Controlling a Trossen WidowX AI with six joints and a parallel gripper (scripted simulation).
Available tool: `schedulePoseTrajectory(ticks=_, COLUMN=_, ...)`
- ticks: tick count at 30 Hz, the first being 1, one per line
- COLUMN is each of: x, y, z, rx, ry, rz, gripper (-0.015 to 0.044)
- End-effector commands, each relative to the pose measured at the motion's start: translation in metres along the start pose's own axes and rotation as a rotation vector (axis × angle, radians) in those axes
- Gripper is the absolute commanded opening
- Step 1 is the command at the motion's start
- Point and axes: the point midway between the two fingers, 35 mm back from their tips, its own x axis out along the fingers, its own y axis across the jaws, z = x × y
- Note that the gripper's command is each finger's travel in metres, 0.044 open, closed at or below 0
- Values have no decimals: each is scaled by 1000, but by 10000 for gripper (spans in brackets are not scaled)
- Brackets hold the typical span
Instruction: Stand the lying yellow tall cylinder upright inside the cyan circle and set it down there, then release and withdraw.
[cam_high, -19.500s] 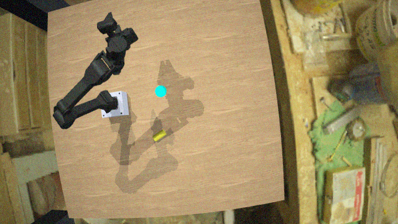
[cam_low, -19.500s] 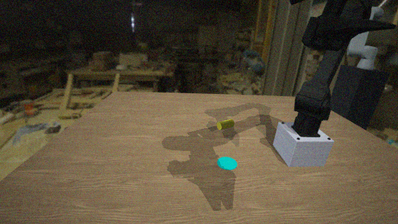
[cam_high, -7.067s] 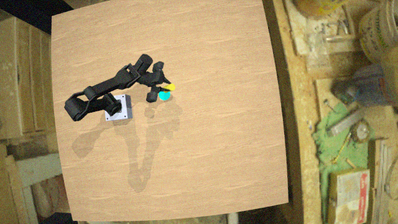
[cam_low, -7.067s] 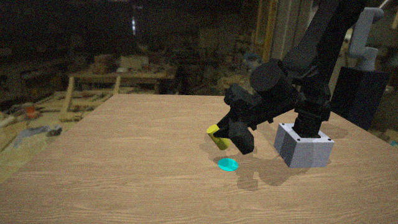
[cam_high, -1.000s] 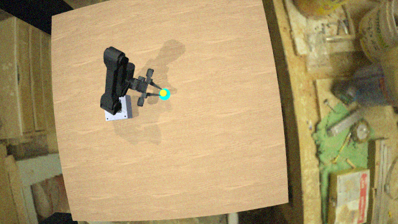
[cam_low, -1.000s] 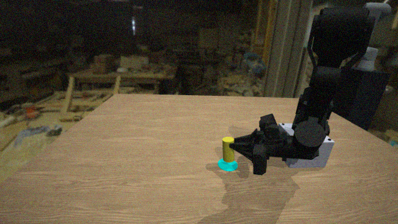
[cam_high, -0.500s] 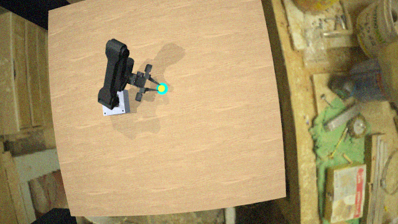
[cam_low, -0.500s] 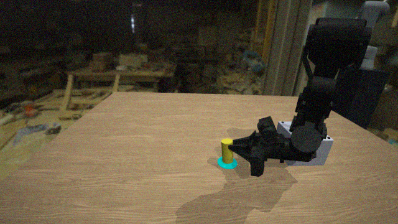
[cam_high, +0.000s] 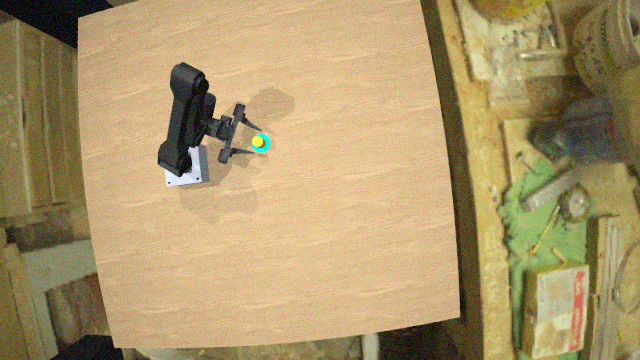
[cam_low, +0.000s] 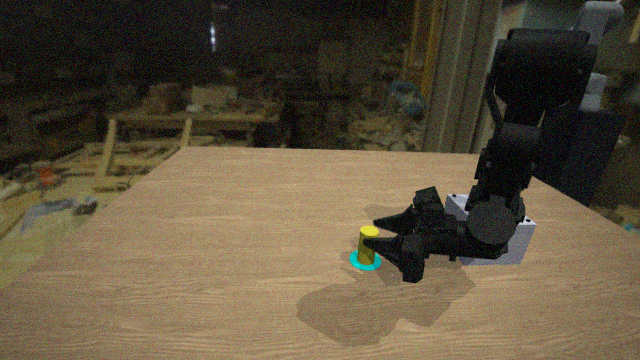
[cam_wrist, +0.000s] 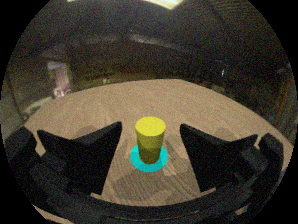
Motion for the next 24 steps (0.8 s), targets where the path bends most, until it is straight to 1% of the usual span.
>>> schedulePoseTrajectory(ticks=1, x=0, y=0, z=0, rx=7, ry=-3, rz=-2, gripper=400)
schedulePoseTrajectory(ticks=5, x=0, y=1, z=3, rx=3, ry=-9, rz=-1, gripper=400)
schedulePoseTrajectory(ticks=21, x=-15, y=7, z=70, rx=-74, ry=-126, rz=-21, gripper=400)
schedulePoseTrajectory(ticks=24, x=-17, y=6, z=76, rx=-81, ry=-135, rz=-26, gripper=400)
